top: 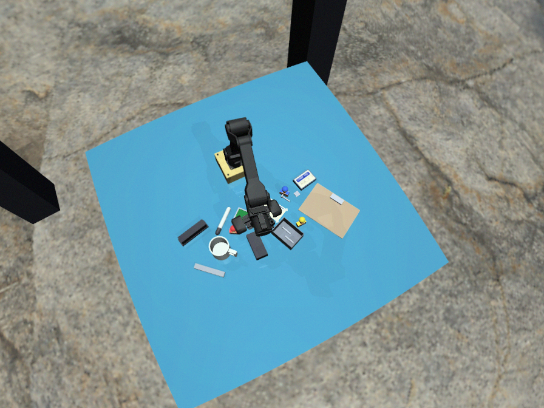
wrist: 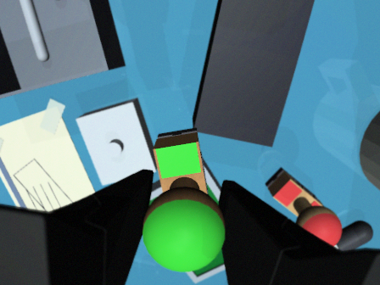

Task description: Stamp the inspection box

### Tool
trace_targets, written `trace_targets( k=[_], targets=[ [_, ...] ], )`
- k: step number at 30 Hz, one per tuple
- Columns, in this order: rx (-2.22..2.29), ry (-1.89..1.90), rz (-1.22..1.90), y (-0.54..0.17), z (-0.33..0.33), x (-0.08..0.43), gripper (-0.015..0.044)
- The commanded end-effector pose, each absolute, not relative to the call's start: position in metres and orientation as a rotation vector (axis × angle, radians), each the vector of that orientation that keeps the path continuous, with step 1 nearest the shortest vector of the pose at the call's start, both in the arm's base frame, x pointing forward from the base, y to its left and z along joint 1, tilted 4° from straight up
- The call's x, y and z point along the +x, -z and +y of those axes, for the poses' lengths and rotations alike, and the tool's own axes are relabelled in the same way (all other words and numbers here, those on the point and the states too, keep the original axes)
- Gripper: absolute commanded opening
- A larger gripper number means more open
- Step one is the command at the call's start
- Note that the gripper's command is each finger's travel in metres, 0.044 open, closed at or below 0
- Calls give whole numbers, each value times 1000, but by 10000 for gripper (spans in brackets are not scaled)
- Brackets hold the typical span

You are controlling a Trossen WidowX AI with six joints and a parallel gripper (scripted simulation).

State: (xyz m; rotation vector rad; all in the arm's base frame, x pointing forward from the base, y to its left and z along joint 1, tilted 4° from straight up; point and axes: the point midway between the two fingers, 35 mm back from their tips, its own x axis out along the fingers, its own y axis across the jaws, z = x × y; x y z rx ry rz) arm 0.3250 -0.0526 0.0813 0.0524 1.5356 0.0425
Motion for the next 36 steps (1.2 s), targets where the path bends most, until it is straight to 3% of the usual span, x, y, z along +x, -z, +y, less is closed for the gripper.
trace_targets(
  k=[1, 14, 36],
  targets=[
    [47, -45, 1536, -81, -59, 308, 0],
    [47, -44, 1541, -74, -72, 253, 0],
    [48, -43, 1539, -62, -72, 253, 0]
  ],
)
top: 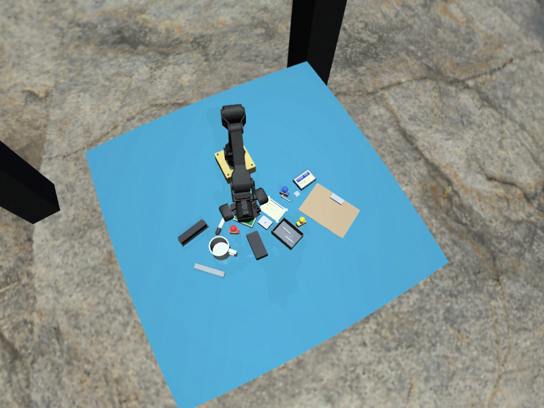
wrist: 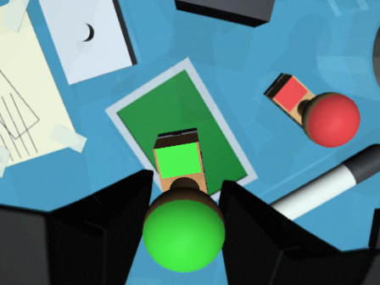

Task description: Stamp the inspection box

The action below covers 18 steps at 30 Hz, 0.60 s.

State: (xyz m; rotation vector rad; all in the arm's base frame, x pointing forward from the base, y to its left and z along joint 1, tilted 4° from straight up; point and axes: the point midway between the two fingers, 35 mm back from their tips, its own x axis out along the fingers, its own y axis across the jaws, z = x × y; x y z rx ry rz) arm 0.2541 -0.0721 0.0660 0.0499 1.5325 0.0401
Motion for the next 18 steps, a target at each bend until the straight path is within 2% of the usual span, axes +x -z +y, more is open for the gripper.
trace_targets(
  k=[1, 18],
  targets=[
    [48, -43, 1539, -61, -72, 253, 0],
    [49, -42, 1538, -50, -71, 254, 0]
  ],
)
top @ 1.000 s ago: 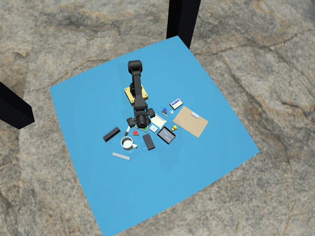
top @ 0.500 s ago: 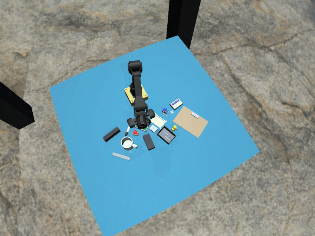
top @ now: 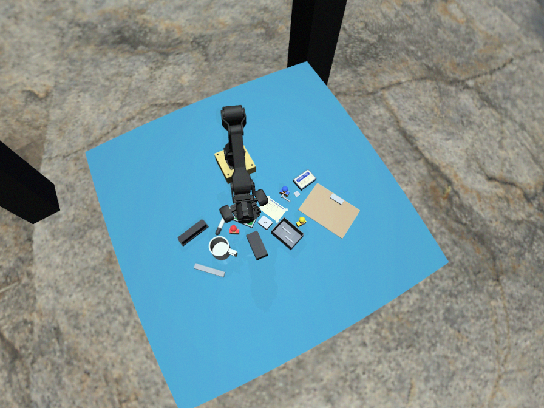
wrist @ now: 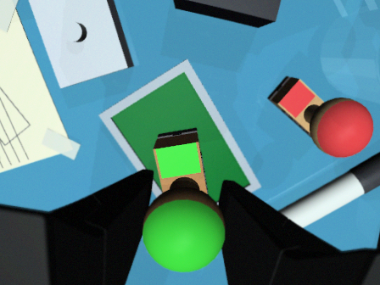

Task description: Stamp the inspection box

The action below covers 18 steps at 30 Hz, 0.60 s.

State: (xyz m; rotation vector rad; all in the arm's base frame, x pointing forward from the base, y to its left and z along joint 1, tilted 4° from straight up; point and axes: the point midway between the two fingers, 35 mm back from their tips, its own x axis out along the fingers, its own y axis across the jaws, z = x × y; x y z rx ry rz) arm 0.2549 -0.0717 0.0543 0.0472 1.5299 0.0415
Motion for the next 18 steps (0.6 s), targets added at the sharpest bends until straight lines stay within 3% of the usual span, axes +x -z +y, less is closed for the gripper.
trace_targets(
  k=[1, 18],
  targets=[
    [49, -42, 1538, -49, -71, 254, 0],
    [49, -42, 1536, -38, -70, 254, 0]
  ],
)
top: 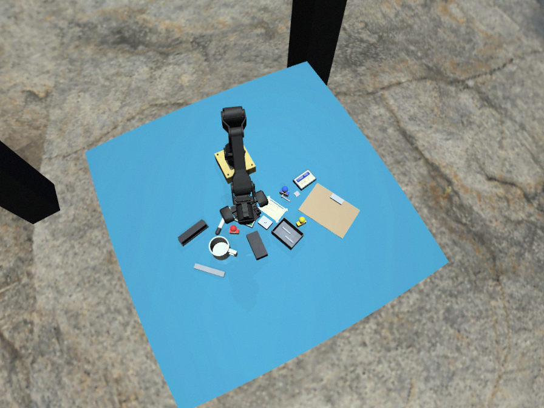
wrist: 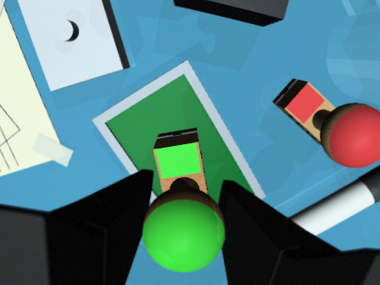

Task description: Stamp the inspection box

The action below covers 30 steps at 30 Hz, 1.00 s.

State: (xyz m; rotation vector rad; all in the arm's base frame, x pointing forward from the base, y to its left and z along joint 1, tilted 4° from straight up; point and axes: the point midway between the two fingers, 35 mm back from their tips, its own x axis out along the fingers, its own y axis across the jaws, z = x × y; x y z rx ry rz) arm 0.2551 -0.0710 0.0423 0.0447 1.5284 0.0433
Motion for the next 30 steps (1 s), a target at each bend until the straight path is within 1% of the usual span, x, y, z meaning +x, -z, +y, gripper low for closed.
trace_targets(
  k=[1, 30],
  targets=[
    [49, -42, 1536, -37, -70, 254, 0],
    [49, -42, 1534, -23, -69, 253, 0]
  ],
)
